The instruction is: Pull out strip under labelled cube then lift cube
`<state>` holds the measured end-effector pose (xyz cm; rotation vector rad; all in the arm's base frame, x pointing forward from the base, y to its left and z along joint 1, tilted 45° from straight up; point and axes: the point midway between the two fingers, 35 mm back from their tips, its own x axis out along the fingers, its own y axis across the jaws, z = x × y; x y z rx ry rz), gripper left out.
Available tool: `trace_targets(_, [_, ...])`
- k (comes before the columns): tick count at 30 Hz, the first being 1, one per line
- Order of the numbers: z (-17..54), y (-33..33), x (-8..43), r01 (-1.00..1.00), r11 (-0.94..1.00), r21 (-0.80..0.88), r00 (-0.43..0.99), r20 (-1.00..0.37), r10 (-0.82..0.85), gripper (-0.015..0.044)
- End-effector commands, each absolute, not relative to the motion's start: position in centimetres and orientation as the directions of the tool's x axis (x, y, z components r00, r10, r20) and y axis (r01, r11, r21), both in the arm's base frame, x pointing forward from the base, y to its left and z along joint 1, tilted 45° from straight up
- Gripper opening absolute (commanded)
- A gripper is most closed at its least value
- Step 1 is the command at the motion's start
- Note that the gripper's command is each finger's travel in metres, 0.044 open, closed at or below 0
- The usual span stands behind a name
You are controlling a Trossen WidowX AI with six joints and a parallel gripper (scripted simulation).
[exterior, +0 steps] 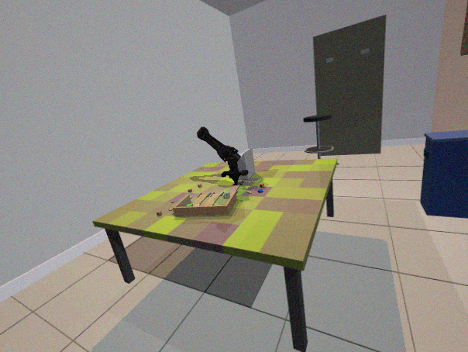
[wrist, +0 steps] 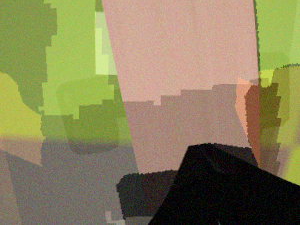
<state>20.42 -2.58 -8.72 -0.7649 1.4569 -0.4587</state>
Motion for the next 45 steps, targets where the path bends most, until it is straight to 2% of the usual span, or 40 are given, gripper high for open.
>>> trace_targets(1, [-8.9, -3.1, 19.1, -0.177, 0.689, -0.703, 0.062, -0.706, -0.705, 0.0000])
trace_targets(34, [-8.9, -3.1, 19.1, -0.177, 0.689, -0.703, 0.062, -0.706, -0.705, 0.0000])
trace_targets(44, [-5.8, 0.3, 19.9, -0.176, 0.690, -0.702, 0.063, -0.708, -0.703, 0.0000])
trace_targets(45, [-5.9, 0.3, 20.0, -0.188, 0.688, -0.701, 0.063, -0.708, -0.703, 0.0026])
